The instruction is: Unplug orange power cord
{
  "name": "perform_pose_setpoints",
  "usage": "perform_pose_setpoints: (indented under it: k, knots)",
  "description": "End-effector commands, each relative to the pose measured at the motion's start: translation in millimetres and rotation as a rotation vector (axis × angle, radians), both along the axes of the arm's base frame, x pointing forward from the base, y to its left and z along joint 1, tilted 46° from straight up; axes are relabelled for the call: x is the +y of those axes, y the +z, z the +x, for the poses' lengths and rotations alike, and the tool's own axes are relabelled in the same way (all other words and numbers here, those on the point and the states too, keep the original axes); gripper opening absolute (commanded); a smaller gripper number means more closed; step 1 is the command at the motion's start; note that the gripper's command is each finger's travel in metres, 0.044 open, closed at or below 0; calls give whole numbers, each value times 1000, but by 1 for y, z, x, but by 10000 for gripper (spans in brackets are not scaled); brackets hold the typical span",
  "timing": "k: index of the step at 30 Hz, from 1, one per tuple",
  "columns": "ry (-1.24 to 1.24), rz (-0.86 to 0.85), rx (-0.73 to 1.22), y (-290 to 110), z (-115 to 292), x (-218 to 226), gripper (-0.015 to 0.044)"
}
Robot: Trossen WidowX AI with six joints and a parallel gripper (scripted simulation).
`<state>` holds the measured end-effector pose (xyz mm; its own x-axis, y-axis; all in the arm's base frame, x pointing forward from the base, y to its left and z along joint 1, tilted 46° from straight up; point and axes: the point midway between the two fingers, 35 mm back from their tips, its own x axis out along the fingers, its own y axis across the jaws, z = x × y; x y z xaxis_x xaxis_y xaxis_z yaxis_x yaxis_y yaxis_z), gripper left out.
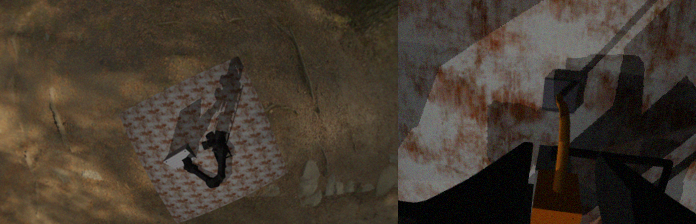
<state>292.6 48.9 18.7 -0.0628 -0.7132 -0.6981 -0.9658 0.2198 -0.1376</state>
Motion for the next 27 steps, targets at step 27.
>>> perform_pose_setpoints:
  k: [27]
  knots:
    - [32, 1, 3, 21, -5, -6, 160]
